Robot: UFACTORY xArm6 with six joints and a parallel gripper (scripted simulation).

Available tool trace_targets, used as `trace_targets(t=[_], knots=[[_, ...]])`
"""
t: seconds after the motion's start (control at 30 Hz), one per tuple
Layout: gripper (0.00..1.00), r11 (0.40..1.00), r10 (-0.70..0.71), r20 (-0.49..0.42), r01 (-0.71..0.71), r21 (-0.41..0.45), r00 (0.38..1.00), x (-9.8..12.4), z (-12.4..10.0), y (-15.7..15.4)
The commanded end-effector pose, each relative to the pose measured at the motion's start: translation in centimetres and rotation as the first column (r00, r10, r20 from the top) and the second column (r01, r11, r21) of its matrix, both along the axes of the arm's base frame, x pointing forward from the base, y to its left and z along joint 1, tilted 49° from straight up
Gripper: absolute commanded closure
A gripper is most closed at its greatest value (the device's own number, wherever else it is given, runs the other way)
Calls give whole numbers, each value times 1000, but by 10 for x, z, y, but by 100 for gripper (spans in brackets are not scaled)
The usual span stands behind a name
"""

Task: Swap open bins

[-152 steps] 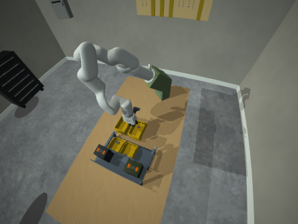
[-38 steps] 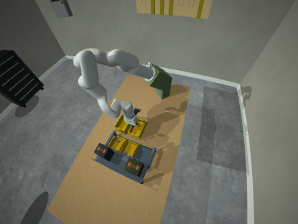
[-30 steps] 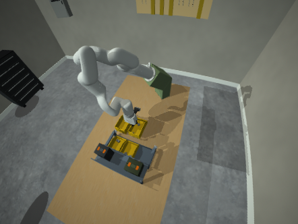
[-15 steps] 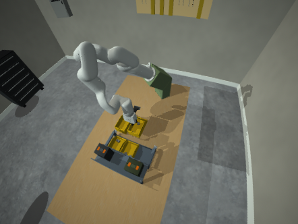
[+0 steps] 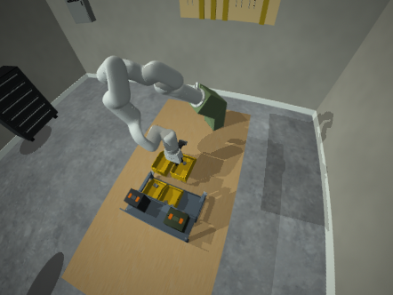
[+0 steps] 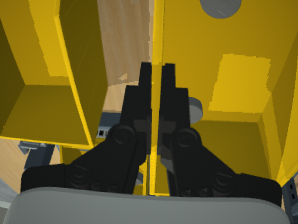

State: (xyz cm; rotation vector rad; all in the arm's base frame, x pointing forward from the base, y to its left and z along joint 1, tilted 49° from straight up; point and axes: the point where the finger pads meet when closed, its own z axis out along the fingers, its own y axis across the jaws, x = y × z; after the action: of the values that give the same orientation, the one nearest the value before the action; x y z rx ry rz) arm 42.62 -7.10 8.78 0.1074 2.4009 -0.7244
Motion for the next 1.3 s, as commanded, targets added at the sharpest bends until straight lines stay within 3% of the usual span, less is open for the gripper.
trace_targets(t=[0.0, 0.47, 1.03, 1.27], knots=[[100, 1000, 1, 1, -1, 0, 1000, 4, -10, 16], [100, 1000, 1, 1, -1, 0, 1000, 24, -62, 96], [100, 1000, 1, 1, -1, 0, 1000, 25, -63, 99], [100, 1000, 1, 1, -1, 0, 1000, 38, -54, 101]])
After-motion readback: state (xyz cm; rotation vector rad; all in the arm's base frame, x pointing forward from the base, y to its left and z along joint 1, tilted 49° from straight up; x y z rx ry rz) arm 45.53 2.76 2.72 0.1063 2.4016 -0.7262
